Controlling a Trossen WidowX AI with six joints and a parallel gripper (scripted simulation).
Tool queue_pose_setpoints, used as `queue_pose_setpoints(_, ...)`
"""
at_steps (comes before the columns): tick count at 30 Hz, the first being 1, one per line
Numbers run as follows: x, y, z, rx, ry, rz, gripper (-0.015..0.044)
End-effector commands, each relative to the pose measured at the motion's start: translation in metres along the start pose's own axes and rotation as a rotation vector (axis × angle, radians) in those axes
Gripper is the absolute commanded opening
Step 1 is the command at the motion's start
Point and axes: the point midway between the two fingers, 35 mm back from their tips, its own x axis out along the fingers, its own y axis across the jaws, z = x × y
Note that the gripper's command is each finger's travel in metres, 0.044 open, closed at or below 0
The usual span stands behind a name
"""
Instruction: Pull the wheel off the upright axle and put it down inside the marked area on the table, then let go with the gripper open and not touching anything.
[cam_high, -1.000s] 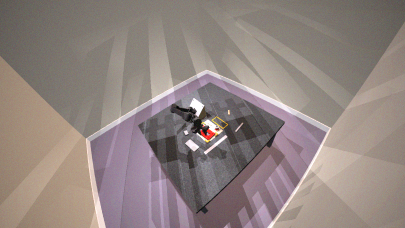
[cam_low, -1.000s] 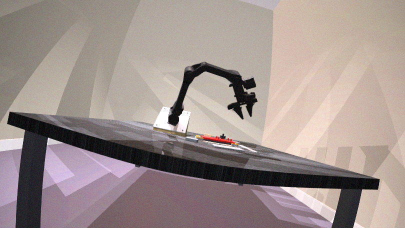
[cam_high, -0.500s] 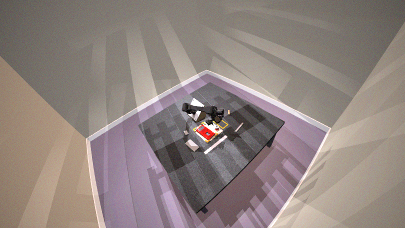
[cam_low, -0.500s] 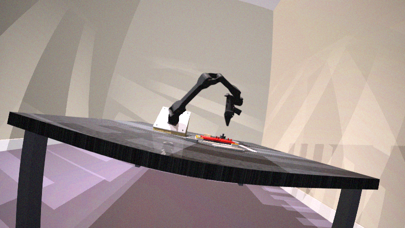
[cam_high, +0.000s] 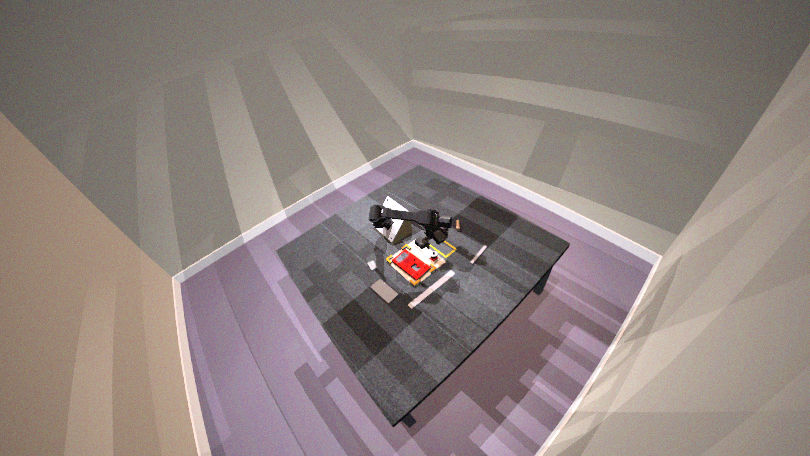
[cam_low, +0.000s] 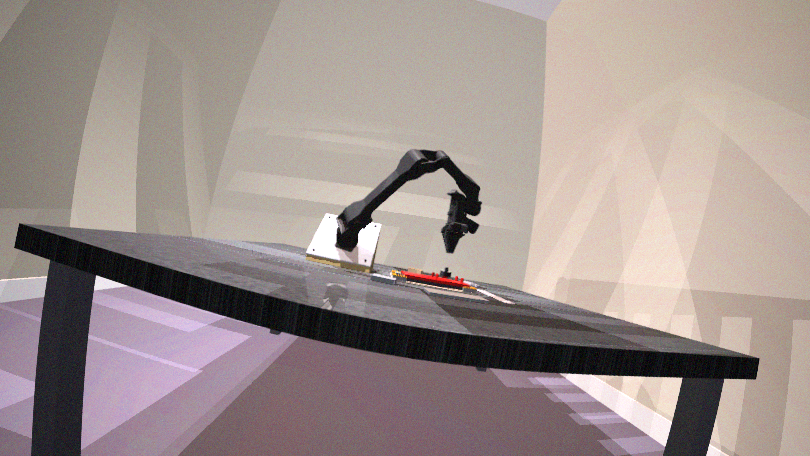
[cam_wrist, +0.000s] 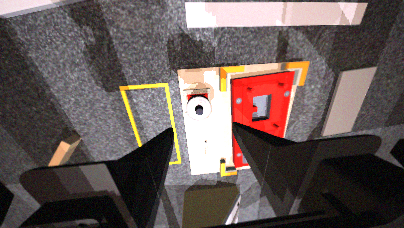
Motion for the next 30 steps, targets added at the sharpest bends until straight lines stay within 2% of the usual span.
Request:
queue_pose_setpoints(1,0.009,0.000,0.002,-0.007,0.006,-0.004,0.0300)
queue_pose_setpoints(11,0.072,-0.001,0.000,-0.007,0.006,-0.007,0.0300)
queue_pose_setpoints(21,0.076,0.000,-0.001,-0.007,0.006,-0.008,0.0300)
queue_pose_setpoints(25,0.073,0.000,0.001,0.002,0.002,-0.002,0.0195)
queue_pose_setpoints(30,0.073,0.000,0.001,0.002,0.002,-0.002,0.0162)
